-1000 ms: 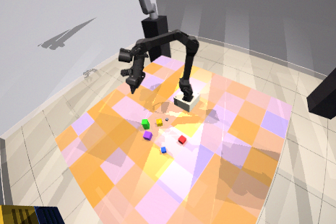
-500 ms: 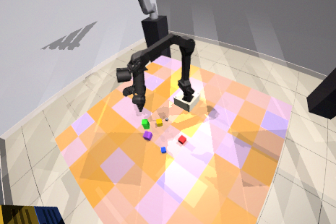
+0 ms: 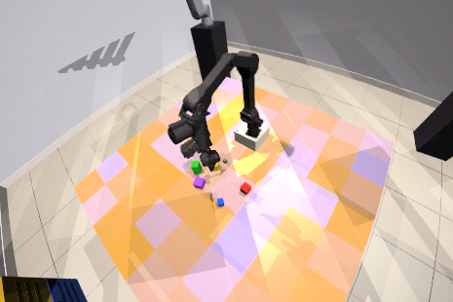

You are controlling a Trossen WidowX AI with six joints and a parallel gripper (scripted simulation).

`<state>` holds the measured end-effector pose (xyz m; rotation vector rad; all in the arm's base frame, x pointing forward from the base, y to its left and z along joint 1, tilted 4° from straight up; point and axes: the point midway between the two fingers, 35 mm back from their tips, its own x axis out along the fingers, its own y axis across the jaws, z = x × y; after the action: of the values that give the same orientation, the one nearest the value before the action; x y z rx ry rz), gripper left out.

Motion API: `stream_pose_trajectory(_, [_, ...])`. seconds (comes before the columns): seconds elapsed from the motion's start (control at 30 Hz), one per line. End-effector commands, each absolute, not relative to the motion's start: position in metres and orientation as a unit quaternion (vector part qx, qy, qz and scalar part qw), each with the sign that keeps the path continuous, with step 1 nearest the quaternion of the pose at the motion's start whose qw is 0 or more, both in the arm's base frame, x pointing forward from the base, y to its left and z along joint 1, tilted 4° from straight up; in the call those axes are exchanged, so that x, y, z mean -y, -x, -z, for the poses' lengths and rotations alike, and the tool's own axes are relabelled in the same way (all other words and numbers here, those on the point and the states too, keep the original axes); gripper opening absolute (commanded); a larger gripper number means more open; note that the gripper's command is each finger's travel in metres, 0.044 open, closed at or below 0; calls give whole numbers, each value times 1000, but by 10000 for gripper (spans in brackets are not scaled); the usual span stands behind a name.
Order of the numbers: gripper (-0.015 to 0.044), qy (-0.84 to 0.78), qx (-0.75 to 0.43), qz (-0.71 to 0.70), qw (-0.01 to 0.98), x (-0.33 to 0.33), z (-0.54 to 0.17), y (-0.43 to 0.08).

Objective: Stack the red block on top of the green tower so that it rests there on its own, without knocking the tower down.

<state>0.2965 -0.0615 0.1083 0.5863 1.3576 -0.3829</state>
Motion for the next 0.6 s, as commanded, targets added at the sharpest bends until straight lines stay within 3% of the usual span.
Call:
stream_pose_trajectory(0.0, [440, -230, -642, 157, 715, 31, -93, -297])
stream_pose_trajectory(0.57, [440, -82, -707, 99, 696, -72, -50, -278])
